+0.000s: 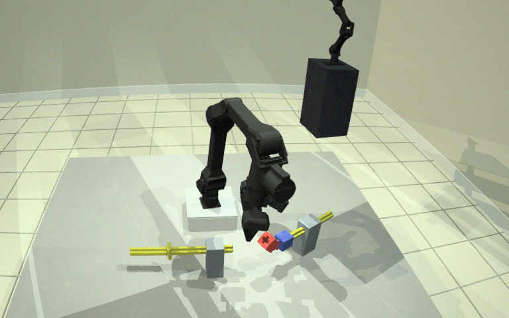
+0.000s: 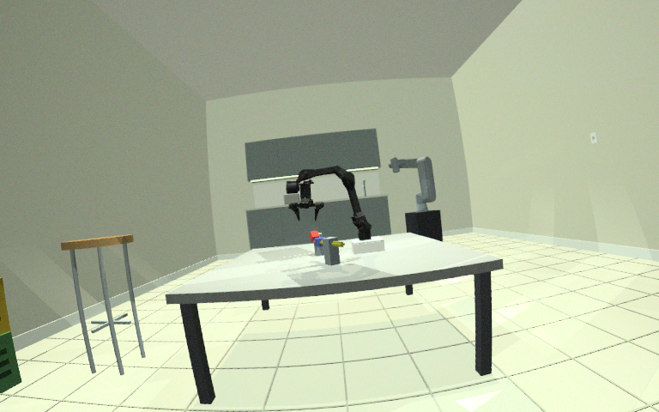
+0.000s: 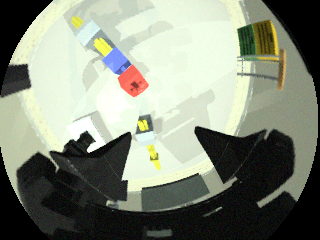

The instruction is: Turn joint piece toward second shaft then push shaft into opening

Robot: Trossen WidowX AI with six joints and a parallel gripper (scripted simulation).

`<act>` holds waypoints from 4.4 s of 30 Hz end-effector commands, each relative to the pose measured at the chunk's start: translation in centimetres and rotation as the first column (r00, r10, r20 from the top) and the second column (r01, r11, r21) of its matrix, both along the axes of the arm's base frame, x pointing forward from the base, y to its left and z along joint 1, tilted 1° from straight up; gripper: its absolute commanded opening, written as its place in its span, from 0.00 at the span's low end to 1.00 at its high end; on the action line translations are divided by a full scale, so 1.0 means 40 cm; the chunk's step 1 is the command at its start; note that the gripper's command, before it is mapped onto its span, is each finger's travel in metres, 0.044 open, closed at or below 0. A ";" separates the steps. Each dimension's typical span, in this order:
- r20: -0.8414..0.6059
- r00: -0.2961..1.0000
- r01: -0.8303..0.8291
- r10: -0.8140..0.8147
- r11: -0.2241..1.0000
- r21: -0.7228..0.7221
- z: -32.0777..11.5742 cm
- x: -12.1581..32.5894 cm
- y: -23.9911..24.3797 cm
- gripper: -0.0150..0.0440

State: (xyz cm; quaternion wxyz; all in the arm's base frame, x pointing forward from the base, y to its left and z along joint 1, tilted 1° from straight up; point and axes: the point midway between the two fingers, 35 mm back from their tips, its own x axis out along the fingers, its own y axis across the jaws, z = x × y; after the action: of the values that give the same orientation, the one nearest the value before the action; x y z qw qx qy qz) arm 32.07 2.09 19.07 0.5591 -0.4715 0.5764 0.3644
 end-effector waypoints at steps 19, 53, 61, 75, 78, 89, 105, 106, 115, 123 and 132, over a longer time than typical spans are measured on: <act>-0.095 0.838 -0.545 0.537 0.835 -0.081 -0.010 -0.002 0.006 1.00; -0.095 0.840 -0.542 0.535 0.837 -0.075 -0.211 -0.014 0.094 1.00; -0.095 0.839 -0.542 0.535 0.837 -0.073 -0.211 -0.043 0.174 1.00; -0.094 0.840 -0.541 0.535 0.838 -0.073 -0.255 -0.037 0.168 1.00; -0.094 0.840 -0.542 0.535 0.837 -0.073 -0.267 -0.036 0.166 1.00; -0.095 0.840 -0.542 0.535 0.837 -0.073 -0.284 -0.035 0.163 0.78; -0.095 0.840 -0.542 0.535 0.837 -0.073 -0.284 -0.035 0.163 0.56; -0.095 0.840 -0.542 0.535 0.837 -0.073 -0.284 -0.035 0.163 0.56; -0.095 0.840 -0.542 0.535 0.837 -0.073 -0.284 -0.035 0.163 0.56; -0.095 0.840 -0.542 0.535 0.837 -0.073 -0.284 -0.035 0.163 0.56; -0.095 0.840 -0.542 0.535 0.837 -0.073 -0.284 -0.035 0.163 0.56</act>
State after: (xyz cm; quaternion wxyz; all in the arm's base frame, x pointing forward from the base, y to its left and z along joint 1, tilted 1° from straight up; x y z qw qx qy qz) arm 30.64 8.66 7.76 0.3918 -0.6267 0.4571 0.4948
